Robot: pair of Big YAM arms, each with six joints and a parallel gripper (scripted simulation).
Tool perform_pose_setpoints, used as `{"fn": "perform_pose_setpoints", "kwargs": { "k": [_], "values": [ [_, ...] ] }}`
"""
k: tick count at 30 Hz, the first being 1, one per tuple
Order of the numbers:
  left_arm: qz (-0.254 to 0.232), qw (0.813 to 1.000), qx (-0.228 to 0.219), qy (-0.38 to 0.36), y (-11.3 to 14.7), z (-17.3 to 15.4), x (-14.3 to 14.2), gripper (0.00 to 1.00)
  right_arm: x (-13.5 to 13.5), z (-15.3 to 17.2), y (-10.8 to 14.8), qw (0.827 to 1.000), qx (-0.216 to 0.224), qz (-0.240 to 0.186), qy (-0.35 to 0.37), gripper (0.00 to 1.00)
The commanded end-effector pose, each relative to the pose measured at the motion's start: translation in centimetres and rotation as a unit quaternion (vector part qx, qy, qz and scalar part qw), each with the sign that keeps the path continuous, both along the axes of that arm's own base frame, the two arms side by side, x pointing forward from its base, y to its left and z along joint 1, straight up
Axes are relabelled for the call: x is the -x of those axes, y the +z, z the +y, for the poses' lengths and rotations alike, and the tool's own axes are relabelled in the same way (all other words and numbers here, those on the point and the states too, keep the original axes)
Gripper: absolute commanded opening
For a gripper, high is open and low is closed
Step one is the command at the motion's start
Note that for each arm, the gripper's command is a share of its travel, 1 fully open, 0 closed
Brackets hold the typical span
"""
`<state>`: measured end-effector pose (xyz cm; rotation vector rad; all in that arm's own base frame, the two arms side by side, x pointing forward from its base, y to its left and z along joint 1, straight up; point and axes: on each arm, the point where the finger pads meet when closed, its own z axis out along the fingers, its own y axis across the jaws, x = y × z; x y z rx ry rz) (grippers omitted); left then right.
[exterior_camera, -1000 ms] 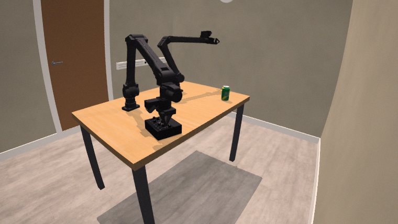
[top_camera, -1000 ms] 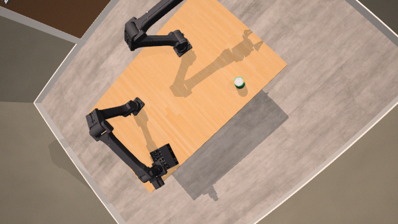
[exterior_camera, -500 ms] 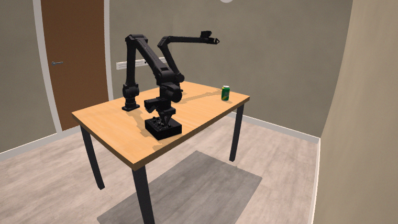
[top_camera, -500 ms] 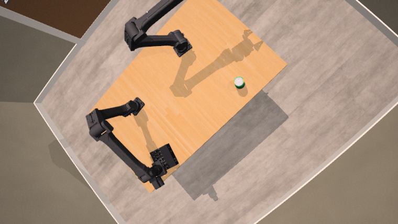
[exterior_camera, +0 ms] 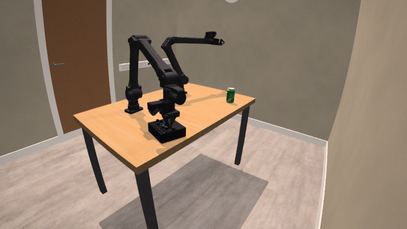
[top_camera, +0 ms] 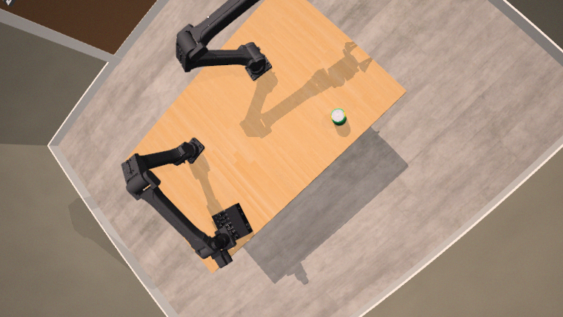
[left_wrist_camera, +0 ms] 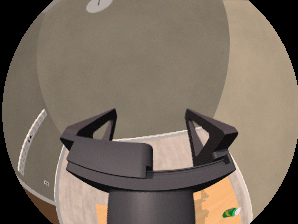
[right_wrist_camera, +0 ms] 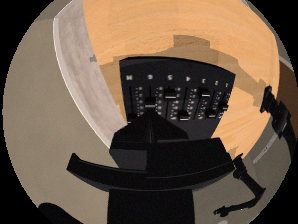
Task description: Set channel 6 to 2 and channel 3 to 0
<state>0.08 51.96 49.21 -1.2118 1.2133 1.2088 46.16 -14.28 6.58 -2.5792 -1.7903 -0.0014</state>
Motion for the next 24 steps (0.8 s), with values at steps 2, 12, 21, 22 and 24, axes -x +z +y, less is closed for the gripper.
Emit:
{"fn": "perform_pose_setpoints", "kwargs": {
  "k": [2, 12, 21, 22, 24],
  "values": [
    [-0.004, 1.000, -0.019, 0.001, 1.18, -0.30, 0.26, 1.00, -0.23, -1.30, 0.97, 1.000, 0.007, -0.014, -0.002, 0.00],
    [-0.004, 1.000, -0.019, 0.001, 1.18, -0.30, 0.26, 1.00, -0.13, -1.81, 1.18, 1.000, 0.008, -0.017, -0.002, 0.00],
    [-0.004, 1.000, -0.019, 0.001, 1.18, -0.30, 0.26, 1.00, -0.10, -1.83, 1.18, 1.000, 0.008, -0.017, -0.002, 0.00],
    [-0.004, 1.000, -0.019, 0.001, 1.18, -0.30, 0.26, 1.00, -0.10, -1.83, 1.18, 1.000, 0.008, -0.017, -0.002, 0.00],
    [-0.004, 1.000, -0.019, 0.001, 1.18, -0.30, 0.26, 1.00, -0.10, -1.83, 1.18, 1.000, 0.008, -0.017, -0.002, 0.00]
  ]
}}
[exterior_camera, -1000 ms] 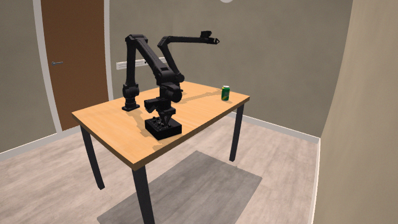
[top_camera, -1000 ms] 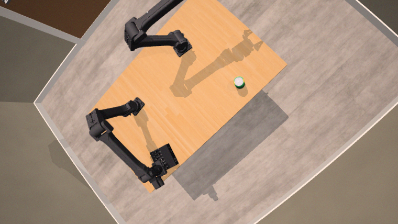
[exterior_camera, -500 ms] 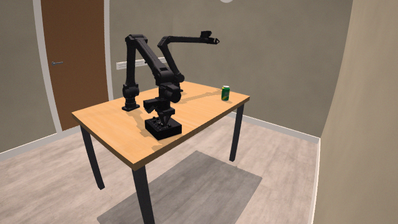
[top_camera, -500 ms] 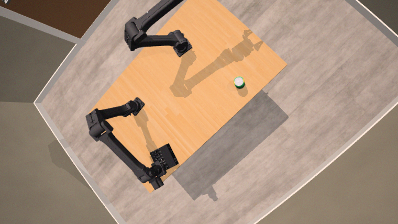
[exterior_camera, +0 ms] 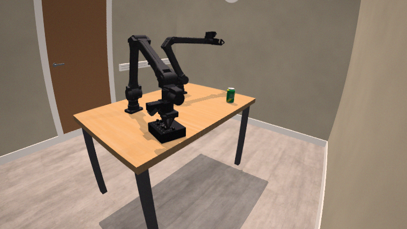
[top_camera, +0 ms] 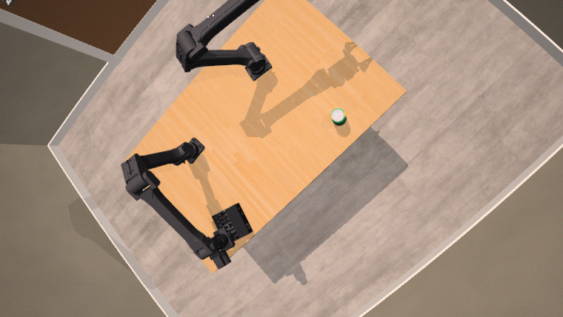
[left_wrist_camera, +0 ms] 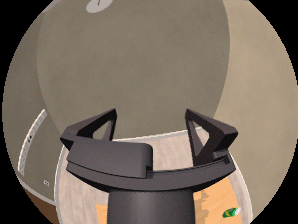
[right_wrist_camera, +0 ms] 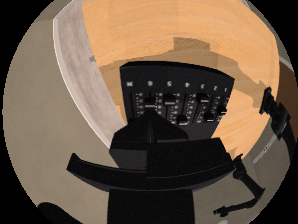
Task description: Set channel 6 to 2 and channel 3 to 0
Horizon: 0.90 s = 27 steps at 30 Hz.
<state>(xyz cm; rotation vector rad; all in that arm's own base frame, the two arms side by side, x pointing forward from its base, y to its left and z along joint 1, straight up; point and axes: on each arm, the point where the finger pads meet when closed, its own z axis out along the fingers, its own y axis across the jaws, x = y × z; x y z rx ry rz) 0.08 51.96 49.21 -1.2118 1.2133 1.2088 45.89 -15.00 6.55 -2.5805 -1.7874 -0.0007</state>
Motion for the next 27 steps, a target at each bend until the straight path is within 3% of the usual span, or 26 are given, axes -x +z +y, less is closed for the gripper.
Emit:
{"fn": "perform_pose_setpoints", "kwargs": {
  "k": [1, 27],
  "values": [
    [-0.004, 1.000, -0.019, 0.001, 1.2, -0.3, 0.3, 1.00, -0.4, -1.1, 1.2, 1.000, 0.008, -0.017, -0.001, 0.00],
    [-0.004, 1.000, -0.019, 0.001, 1.2, -0.3, 0.3, 1.00, -1.2, 0.4, 1.3, 1.000, 0.008, -0.019, 0.000, 0.00]
  ]
}}
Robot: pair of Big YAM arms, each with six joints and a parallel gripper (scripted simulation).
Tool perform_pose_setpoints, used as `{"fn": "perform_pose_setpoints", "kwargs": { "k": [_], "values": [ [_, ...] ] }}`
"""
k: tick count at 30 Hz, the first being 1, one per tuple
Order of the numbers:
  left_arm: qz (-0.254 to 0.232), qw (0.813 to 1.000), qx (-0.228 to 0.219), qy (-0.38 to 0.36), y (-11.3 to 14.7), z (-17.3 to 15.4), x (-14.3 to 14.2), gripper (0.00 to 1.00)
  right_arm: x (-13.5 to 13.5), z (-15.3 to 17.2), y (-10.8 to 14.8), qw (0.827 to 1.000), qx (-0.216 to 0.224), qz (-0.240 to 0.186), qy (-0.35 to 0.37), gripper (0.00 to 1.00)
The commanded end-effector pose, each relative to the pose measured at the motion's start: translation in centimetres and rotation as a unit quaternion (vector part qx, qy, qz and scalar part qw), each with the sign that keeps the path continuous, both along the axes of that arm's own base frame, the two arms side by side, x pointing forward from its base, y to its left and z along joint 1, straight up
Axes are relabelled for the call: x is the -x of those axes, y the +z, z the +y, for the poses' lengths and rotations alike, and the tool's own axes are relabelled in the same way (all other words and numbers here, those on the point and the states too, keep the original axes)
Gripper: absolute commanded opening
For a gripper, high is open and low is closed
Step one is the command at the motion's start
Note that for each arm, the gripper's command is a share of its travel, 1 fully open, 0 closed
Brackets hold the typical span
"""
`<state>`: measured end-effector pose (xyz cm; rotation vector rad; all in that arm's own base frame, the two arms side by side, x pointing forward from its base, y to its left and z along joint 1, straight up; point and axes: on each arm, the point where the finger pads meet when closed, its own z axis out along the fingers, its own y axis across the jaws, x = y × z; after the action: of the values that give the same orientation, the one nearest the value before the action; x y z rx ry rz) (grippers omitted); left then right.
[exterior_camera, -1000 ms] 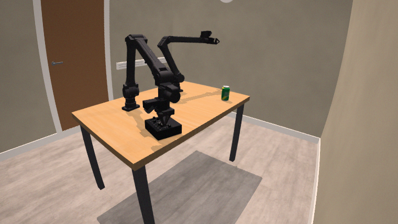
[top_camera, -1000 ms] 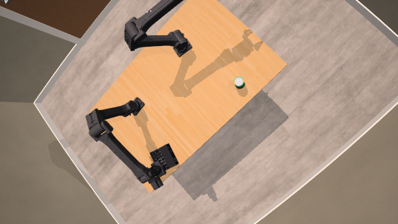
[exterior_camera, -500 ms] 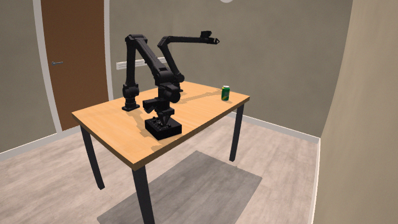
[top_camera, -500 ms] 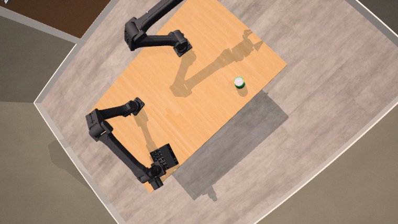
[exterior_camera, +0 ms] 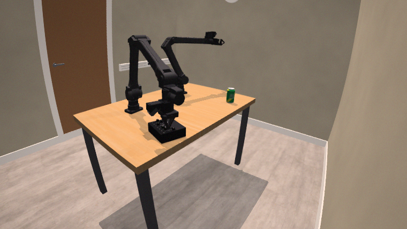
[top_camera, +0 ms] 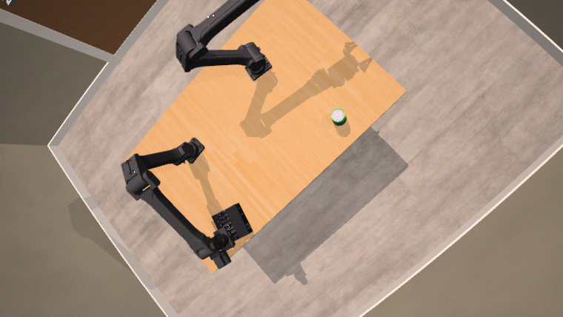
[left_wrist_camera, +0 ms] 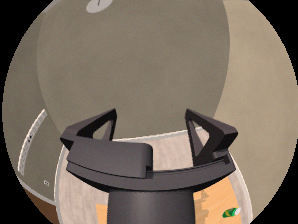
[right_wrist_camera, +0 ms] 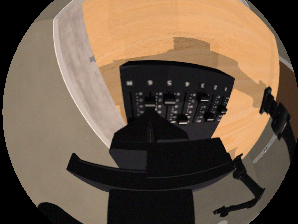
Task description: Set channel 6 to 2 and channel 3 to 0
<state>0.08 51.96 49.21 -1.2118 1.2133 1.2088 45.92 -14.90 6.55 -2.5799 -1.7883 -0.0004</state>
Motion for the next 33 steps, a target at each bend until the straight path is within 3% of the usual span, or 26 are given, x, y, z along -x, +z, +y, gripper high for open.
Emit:
{"fn": "perform_pose_setpoints", "kwargs": {
  "k": [1, 7, 22, 33],
  "values": [
    [-0.004, 1.000, -0.019, 0.001, 1.2, -0.3, 0.3, 1.00, -1.1, 0.3, 1.3, 1.000, 0.008, -0.019, -0.001, 0.00],
    [-0.004, 1.000, -0.019, 0.001, 1.2, -0.3, 0.3, 1.00, -2.2, 0.0, 3.6, 0.999, 0.012, -0.034, -0.001, 0.00],
    [-0.004, 1.000, -0.019, 0.001, 1.2, -0.3, 0.3, 1.00, -2.0, 0.1, 7.1, 0.999, 0.013, -0.035, -0.001, 0.00],
    [-0.004, 1.000, -0.019, 0.001, 1.2, -0.3, 0.3, 1.00, -1.5, 0.2, 5.6, 1.000, 0.008, -0.020, -0.001, 0.00]
  ]
}}
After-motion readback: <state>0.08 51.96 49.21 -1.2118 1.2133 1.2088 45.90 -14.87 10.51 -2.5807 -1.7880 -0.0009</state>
